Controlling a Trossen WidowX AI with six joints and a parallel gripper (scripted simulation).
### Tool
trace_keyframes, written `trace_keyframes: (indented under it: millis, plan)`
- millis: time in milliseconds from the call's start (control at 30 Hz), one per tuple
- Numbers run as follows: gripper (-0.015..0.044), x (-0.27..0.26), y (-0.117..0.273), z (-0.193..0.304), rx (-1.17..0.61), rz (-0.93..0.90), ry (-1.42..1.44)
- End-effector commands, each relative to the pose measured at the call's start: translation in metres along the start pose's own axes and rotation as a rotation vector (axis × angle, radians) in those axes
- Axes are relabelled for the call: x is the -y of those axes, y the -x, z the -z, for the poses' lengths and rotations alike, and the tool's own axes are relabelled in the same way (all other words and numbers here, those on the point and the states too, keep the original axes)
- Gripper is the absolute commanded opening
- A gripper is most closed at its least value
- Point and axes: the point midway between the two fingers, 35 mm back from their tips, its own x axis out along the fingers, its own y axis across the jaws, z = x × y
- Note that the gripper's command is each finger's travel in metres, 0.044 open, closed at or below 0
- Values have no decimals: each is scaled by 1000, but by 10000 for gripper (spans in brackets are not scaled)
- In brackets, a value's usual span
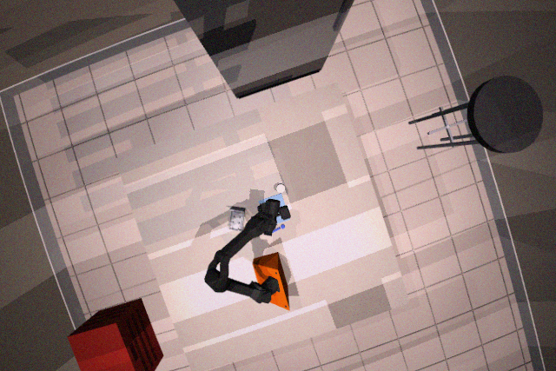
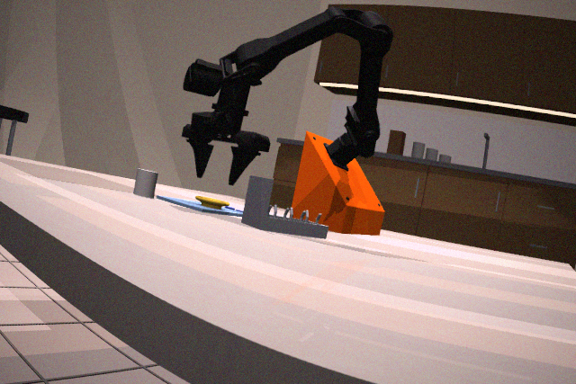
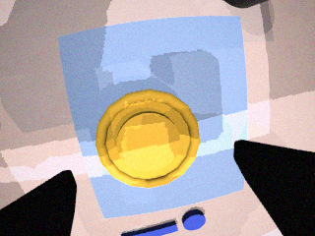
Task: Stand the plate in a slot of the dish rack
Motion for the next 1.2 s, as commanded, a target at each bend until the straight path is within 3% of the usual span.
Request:
trace_keyframes:
  millis: [0, 1167]
  plan:
    - [400, -1, -8, 1, -3, -6, -6]
    - [379, -1, -49, 5, -4, -9, -6]
